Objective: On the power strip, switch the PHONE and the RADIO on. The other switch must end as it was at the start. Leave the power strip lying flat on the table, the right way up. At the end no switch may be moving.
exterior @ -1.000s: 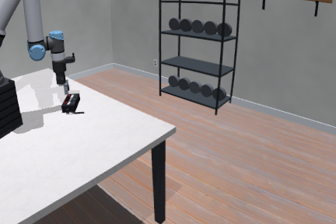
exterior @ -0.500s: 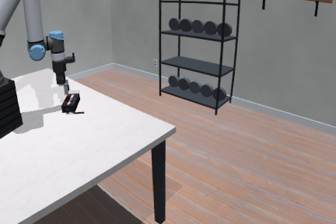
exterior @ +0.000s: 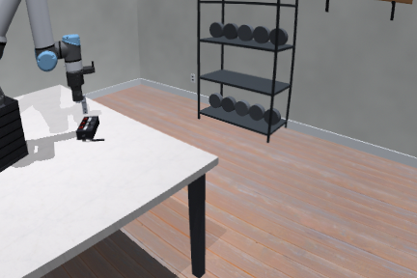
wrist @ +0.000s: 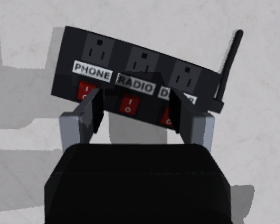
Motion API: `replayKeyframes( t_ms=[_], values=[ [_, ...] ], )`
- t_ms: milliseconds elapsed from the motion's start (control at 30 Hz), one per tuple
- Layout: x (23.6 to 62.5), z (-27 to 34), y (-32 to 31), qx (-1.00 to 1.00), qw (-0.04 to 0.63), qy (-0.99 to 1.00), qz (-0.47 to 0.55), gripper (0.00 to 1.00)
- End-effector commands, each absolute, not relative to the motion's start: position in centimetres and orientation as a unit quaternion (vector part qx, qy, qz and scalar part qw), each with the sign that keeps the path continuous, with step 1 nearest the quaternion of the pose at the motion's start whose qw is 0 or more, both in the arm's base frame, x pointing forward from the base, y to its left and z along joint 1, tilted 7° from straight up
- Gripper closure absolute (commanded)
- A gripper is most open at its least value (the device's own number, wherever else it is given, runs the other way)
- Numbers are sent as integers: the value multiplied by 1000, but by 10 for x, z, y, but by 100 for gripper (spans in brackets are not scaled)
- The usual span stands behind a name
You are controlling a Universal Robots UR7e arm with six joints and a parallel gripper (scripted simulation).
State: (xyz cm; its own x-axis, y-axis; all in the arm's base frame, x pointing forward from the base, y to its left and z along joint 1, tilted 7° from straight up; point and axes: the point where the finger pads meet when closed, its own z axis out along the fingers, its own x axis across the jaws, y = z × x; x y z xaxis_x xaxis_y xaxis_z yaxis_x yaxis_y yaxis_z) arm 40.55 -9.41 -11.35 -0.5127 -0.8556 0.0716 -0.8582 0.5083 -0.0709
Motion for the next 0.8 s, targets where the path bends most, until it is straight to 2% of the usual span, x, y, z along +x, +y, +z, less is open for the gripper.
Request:
replayKeyframes(
  t_ms=[0, 333, 767],
  values=[
    [411, -97, -100, 539, 16, -841, 48, 0],
    [417, -53, -113, 651, 26, -757, 53, 0],
    [417, -49, -114, 662, 27, -747, 53, 0]
  ],
)
